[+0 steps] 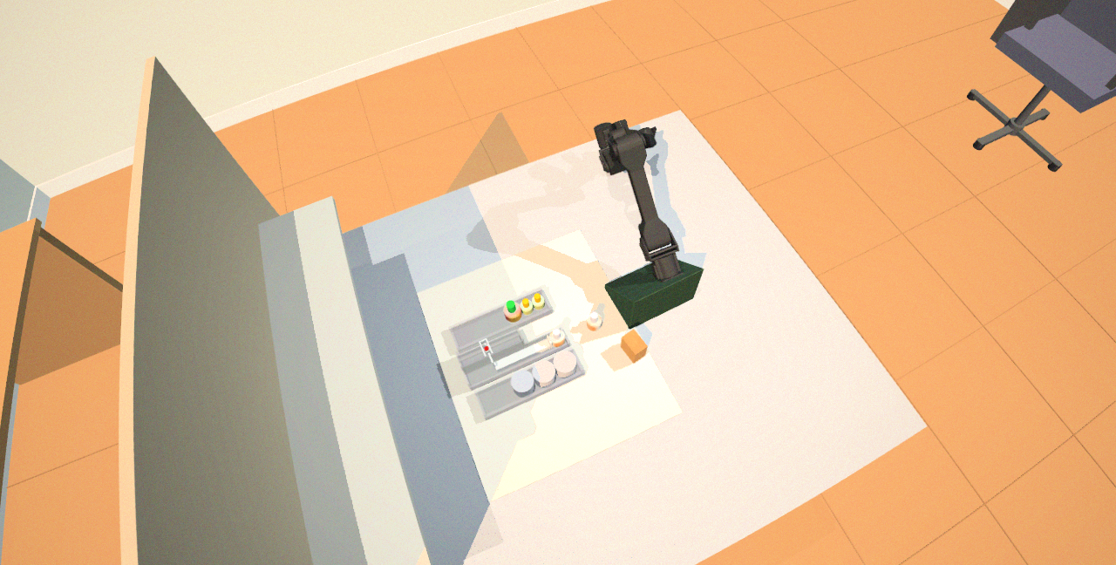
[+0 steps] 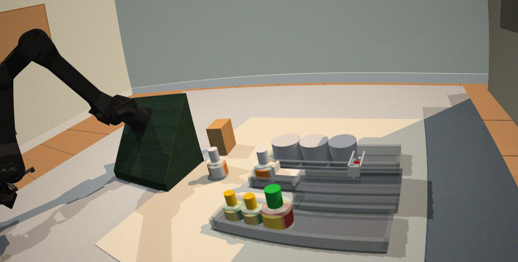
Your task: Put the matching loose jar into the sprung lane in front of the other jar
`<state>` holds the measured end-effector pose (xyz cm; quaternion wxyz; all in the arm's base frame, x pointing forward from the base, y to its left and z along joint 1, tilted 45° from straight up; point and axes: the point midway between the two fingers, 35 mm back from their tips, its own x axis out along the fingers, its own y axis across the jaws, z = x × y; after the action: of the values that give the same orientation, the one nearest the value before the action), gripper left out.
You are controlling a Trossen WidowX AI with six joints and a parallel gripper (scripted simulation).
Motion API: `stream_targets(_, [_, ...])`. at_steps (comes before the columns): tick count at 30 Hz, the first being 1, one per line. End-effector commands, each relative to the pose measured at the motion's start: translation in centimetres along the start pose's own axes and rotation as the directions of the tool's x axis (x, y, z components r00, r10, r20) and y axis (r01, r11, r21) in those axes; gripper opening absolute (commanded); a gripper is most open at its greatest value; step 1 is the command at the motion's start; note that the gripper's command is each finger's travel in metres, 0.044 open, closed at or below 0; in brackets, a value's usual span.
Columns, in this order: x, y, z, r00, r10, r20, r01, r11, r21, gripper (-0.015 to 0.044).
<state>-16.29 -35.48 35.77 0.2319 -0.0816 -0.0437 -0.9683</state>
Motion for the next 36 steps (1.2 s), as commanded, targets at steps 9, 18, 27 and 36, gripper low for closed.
stream_targets(9, [-13.5, 12.6, -0.9, 0.86, 0.495, -0.119, -0.497, 0.868, 0.022, 0.044])
stream_targets(18, [-27.4, 17.0, -2.1, 0.593, 0.775, -0.221, -0.791, 0.612, 0.023, 0.044])
stream_targets(27, [-42.3, 15.6, -6.0, 0.256, 0.888, -0.382, -0.963, 0.269, -0.022, 0.044])
stream_targets(36, [-55.3, 7.6, -10.6, -0.049, 0.826, -0.562, -0.989, -0.12, -0.09, 0.044])
